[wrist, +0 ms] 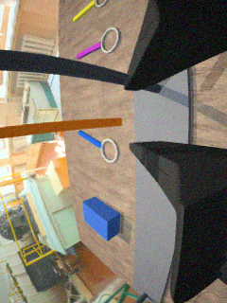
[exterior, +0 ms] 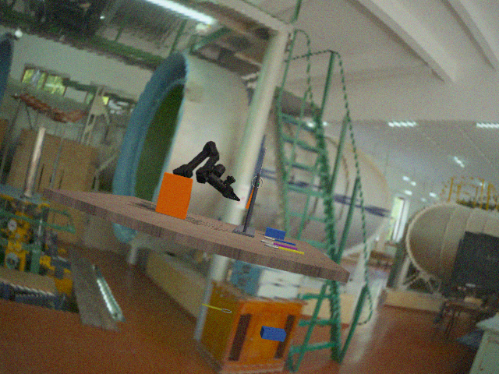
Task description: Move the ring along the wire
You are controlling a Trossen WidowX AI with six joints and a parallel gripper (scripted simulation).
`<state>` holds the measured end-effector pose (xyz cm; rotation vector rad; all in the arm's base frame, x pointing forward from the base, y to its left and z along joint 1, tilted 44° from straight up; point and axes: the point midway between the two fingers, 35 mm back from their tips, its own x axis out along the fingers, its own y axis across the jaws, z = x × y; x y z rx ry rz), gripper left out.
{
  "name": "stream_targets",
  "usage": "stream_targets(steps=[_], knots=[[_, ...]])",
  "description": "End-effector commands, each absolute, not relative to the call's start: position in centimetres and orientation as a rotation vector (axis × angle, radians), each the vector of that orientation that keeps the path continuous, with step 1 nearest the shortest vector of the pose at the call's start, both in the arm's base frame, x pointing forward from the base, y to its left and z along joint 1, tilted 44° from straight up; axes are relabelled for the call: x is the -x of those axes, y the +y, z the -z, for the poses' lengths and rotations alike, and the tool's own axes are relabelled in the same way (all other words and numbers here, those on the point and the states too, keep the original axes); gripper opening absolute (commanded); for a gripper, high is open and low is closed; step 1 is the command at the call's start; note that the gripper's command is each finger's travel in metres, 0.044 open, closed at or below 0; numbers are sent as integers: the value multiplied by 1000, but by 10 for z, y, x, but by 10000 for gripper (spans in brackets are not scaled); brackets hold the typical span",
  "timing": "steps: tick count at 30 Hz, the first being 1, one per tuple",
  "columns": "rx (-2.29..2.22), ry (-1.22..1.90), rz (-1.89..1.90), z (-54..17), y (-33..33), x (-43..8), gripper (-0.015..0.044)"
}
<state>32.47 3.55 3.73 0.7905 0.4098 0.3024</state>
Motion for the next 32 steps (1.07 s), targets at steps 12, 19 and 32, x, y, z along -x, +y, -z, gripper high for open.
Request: stream_targets(steps=[12, 19, 32], knots=[[-791, 409, -302, -47, 21, -280, 440], [-791, 409, -302, -47, 21, -280, 440], [-791, 409, -302, -47, 21, -280, 440]])
